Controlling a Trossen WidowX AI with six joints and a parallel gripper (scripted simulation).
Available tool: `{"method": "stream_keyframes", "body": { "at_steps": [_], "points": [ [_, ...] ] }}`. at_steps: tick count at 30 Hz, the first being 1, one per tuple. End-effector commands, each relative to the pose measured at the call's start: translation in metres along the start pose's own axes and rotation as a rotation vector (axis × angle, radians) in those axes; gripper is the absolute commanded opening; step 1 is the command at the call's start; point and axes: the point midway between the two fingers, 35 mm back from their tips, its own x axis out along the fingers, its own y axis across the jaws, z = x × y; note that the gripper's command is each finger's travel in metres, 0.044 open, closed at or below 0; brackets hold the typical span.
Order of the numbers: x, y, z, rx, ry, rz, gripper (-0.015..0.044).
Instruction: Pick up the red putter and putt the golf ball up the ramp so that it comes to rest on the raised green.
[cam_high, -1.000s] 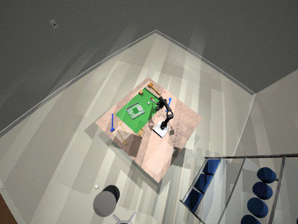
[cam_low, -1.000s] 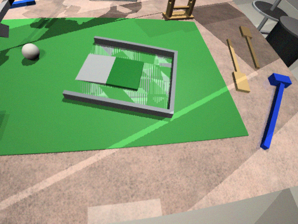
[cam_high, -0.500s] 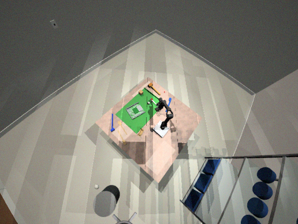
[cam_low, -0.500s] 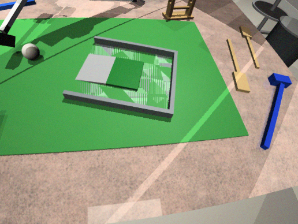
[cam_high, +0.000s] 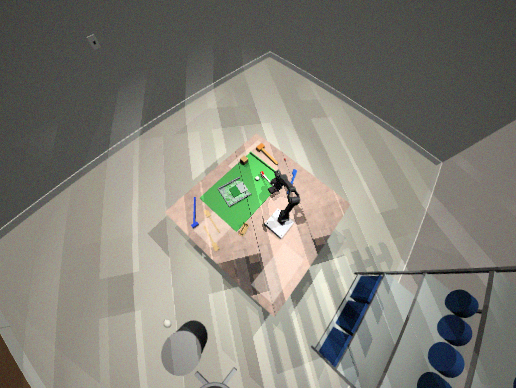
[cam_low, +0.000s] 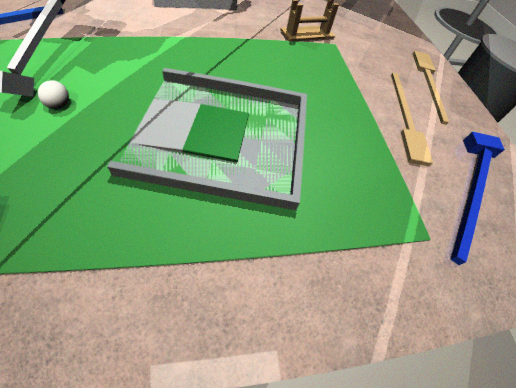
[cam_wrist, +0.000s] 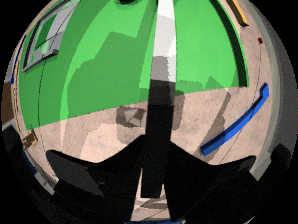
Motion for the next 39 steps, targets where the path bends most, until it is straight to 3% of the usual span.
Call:
{"method": "stream_keyframes", "body": {
  "at_steps": [1,24,34,39],
  "points": [
    [-0.001,0.0,0.0,0.0,-0.003,-0.001,0.0],
    [0.004,-0.026,-0.001,0.001,0.001,-0.002,0.0],
    [0.003,0.1,0.002,-0.005,-0.004,0.006,0.0],
    [0.0,0.108,0.0,-0.005,-0.004,0.006,0.0]
  ]
}}
